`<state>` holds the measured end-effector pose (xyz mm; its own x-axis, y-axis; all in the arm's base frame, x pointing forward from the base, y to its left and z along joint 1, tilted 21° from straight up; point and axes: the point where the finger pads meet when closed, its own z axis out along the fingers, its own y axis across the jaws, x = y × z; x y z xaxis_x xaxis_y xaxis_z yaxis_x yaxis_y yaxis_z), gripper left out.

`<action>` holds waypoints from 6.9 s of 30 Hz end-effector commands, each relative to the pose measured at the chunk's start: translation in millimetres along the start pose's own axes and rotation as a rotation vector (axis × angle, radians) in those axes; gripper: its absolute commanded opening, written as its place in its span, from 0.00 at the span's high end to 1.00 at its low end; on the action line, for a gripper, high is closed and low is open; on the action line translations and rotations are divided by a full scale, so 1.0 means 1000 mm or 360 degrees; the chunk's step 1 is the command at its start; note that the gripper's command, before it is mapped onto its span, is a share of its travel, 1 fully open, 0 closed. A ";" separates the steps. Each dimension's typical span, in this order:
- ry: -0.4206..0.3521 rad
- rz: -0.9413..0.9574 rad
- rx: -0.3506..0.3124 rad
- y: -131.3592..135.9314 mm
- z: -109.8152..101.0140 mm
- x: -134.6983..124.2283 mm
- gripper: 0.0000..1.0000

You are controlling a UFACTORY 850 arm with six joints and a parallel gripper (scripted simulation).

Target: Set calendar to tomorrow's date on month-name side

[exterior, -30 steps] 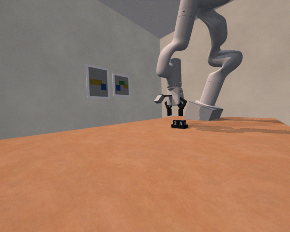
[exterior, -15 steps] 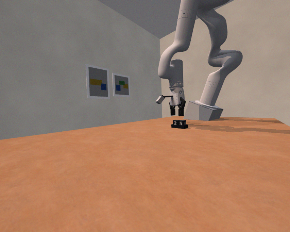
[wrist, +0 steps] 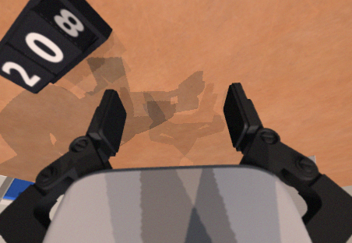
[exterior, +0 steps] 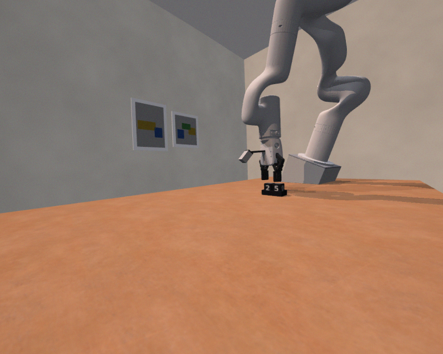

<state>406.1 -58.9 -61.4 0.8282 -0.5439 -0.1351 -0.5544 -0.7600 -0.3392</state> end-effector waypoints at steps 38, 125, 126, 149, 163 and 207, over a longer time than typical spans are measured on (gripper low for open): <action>0.0006 -0.0001 0.0002 0.000 0.017 0.001 0.00; 0.0006 -0.0001 0.0002 0.000 -0.043 0.001 0.00; 0.0006 -0.0001 0.0002 0.000 -0.043 0.001 0.00; 0.0006 -0.0227 0.0002 -0.002 -0.044 0.003 0.00; 0.0008 -0.0906 0.0004 -0.008 -0.046 0.007 0.00; 0.0016 -0.3382 0.0000 -0.030 -0.053 0.022 0.00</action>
<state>433.9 -67.5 -6.4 0.1721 0.9153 0.3641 0.9830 -0.1834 -0.0036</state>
